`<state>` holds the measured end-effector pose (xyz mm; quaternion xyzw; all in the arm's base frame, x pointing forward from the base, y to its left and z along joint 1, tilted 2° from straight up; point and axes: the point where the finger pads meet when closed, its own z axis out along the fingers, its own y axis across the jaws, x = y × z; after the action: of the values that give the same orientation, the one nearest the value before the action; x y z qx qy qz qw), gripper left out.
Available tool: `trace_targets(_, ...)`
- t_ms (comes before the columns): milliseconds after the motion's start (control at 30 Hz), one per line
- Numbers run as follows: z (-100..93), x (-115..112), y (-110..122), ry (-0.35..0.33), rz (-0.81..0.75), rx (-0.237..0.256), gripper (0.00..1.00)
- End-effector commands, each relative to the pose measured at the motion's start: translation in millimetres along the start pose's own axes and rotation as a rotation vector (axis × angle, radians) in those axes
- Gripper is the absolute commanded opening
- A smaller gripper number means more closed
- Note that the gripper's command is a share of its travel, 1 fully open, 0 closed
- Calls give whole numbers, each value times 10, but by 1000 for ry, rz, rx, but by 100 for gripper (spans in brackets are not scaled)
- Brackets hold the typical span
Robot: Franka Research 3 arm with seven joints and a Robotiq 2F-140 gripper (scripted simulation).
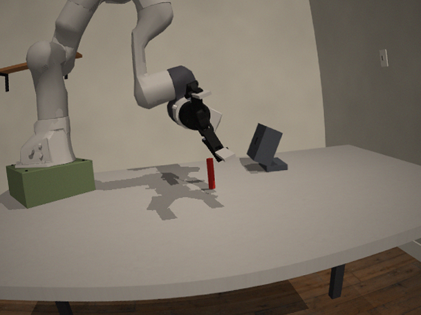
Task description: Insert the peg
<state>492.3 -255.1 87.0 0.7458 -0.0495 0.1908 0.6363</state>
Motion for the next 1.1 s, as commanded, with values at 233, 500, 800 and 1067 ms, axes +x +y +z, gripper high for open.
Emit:
trace_targets(233,-172,-884,-119,-440,323,115,100)
trace_targets(500,-518,-1147,-288,-724,569,176,100)
trace_targets(800,-968,-1118,-494,-1019,851,225,100)
trace_targets(1067,-1295,-806,-607,-1287,1154,262,100)
